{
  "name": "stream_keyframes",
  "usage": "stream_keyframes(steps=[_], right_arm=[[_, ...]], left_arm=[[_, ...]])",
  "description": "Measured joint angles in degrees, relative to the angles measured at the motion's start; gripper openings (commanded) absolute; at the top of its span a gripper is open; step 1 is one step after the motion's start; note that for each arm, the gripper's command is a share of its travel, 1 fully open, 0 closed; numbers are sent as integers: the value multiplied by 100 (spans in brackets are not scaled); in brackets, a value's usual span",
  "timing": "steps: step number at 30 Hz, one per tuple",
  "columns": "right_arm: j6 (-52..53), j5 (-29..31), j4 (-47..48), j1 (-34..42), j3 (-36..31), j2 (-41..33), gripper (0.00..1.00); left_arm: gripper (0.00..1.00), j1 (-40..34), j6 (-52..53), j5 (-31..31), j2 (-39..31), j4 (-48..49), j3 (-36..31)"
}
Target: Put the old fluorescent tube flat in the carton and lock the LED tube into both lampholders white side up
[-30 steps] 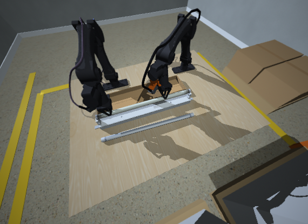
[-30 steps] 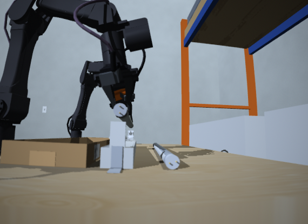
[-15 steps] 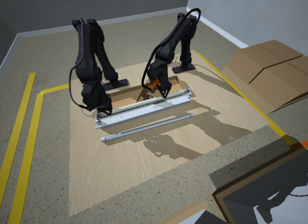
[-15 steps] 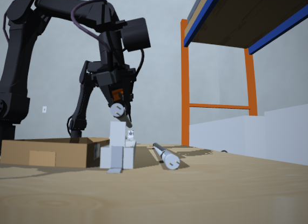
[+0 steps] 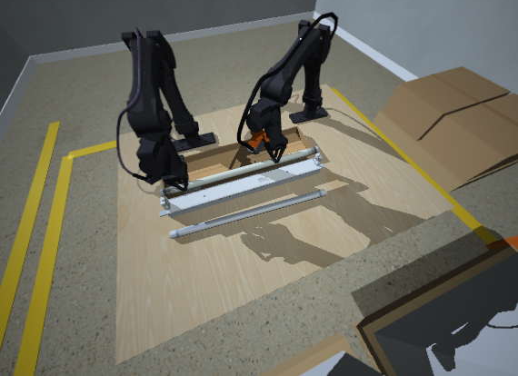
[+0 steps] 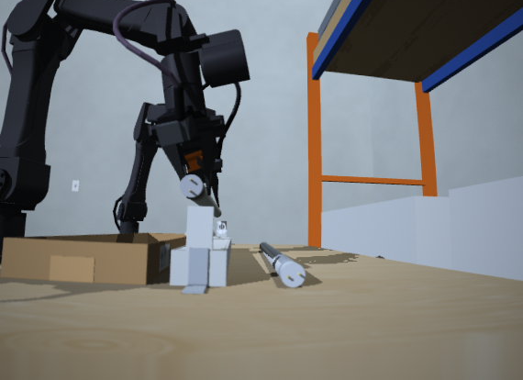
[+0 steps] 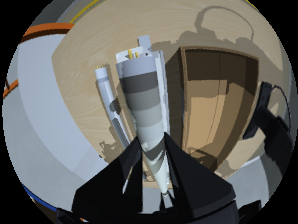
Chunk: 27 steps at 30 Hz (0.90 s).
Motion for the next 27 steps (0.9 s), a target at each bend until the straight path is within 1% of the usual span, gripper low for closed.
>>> stream_keyframes(steps=[20,27], right_arm=[[-17,-17,7,-11,-63,-50,11],[-37,-22,9,-26,-186,-149,11]], left_arm=[[11,-37,-50,-2,-61,13,-83],[11,-90,-109,-15,-103,31,-186]])
